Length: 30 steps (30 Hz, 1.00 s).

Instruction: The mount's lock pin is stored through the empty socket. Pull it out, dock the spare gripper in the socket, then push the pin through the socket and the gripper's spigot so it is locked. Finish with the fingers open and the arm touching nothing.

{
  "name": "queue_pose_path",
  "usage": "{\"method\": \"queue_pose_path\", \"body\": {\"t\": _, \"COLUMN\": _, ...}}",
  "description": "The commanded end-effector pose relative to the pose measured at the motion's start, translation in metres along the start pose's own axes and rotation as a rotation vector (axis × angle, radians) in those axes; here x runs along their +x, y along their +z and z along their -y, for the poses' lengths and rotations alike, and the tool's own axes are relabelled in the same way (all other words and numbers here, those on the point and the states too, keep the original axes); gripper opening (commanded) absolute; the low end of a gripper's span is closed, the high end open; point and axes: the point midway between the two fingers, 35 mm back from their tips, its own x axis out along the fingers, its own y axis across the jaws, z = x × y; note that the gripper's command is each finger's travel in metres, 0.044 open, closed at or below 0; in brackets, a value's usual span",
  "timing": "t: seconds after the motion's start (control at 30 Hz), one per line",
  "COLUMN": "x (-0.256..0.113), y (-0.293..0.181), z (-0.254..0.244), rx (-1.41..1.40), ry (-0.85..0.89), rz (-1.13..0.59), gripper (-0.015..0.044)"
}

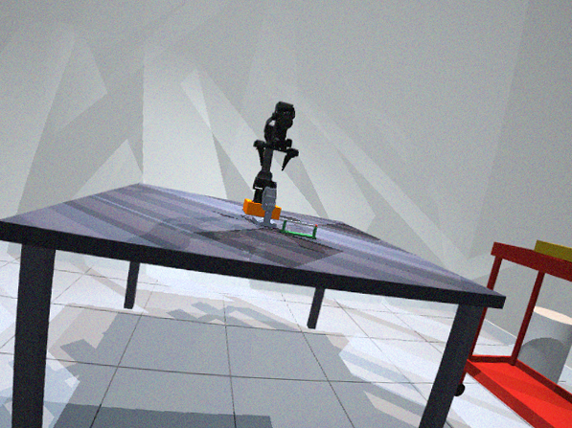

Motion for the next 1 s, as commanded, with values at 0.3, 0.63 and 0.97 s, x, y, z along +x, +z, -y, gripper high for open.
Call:
{"method": "queue_pose_path", "body": {"t": 0.3, "x": -0.002, "y": 0.008, "z": -0.034, "rx": 0.000, "ry": 0.003, "rz": 0.002, "gripper": 0.0309}}
{"method": "queue_pose_path", "body": {"t": 0.63, "x": -0.007, "y": 0.011, "z": -0.123, "rx": 0.000, "ry": 0.014, "rz": 0.006, "gripper": 0.0180}}
{"method": "queue_pose_path", "body": {"t": 0.97, "x": 0.014, "y": 0.082, "z": -0.126, "rx": -0.566, "ry": -0.090, "rz": -0.013, "gripper": 0.0180}}
